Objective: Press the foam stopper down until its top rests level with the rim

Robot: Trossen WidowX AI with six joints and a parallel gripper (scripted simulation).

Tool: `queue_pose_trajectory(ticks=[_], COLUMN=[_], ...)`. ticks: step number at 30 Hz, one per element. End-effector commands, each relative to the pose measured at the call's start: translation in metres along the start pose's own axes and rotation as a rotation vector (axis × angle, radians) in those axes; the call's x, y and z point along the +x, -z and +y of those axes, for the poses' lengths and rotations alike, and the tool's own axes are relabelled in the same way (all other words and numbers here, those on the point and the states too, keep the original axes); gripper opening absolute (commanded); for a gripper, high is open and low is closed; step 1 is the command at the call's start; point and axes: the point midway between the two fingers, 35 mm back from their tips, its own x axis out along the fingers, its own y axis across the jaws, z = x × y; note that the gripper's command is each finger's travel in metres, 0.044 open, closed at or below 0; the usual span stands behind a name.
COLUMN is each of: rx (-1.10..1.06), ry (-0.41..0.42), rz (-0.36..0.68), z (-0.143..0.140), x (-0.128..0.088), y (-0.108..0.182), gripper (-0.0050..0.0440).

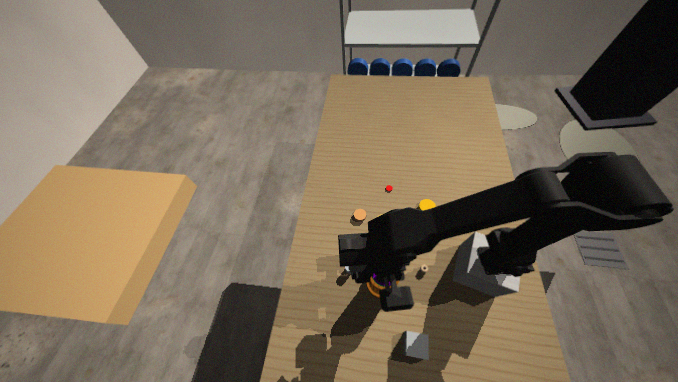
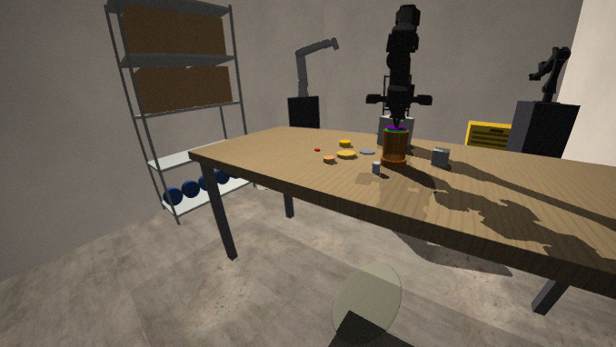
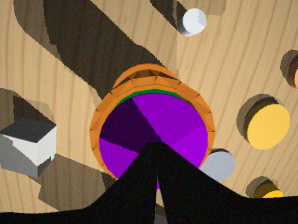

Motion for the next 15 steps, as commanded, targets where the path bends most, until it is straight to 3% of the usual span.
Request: queue_pose_trajectory(ticks=[1,15], rx=[0.001,0.001], ry=[-0.003,-0.003], rz=[-0.016,-0.016], z=[0.0008,0.0008], x=[-0.0031,-0.0011], y=[-0.0015,-0.0009], gripper=[0.0000,0.0000])
